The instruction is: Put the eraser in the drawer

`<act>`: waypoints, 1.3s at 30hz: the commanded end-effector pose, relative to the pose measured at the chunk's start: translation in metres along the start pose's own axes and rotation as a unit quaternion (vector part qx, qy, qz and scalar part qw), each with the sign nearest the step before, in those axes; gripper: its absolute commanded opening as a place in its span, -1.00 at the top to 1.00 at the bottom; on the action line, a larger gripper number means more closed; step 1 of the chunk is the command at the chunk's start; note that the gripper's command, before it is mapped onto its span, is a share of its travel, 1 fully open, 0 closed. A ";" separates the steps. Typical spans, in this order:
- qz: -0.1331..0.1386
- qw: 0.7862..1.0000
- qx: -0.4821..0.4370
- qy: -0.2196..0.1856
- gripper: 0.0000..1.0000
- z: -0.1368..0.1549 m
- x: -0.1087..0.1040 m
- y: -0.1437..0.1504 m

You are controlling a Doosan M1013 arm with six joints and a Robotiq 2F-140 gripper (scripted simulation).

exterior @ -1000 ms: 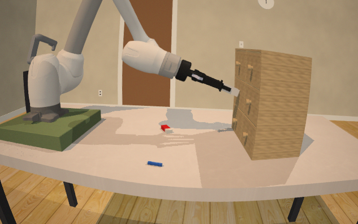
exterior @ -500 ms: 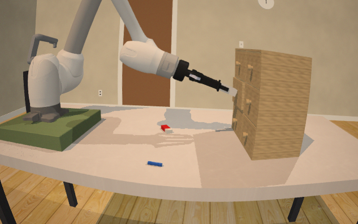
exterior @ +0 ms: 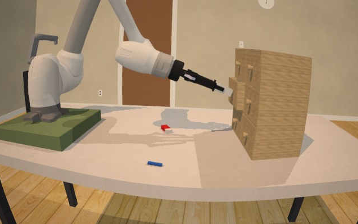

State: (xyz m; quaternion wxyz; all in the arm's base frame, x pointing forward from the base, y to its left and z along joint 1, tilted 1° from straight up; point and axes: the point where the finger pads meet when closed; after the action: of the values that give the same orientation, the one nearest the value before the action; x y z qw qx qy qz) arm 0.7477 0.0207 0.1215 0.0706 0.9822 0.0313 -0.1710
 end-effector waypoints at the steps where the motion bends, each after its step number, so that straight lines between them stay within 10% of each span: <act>1: 0.001 1.000 -0.001 0.000 0.84 0.003 -0.009 0.001; 39: 0.001 1.000 -0.001 0.000 0.84 0.015 -0.039 -0.001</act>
State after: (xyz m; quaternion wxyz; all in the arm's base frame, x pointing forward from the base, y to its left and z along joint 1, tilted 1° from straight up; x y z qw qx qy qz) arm 0.7087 0.0185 0.1205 0.0694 0.9822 0.0297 -0.1722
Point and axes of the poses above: the point where the finger pads meet when closed, its own x axis out along the fingers, its own y axis across the jaws, z = x × y, and after that the axes turned 9 degrees about -x, right-handed
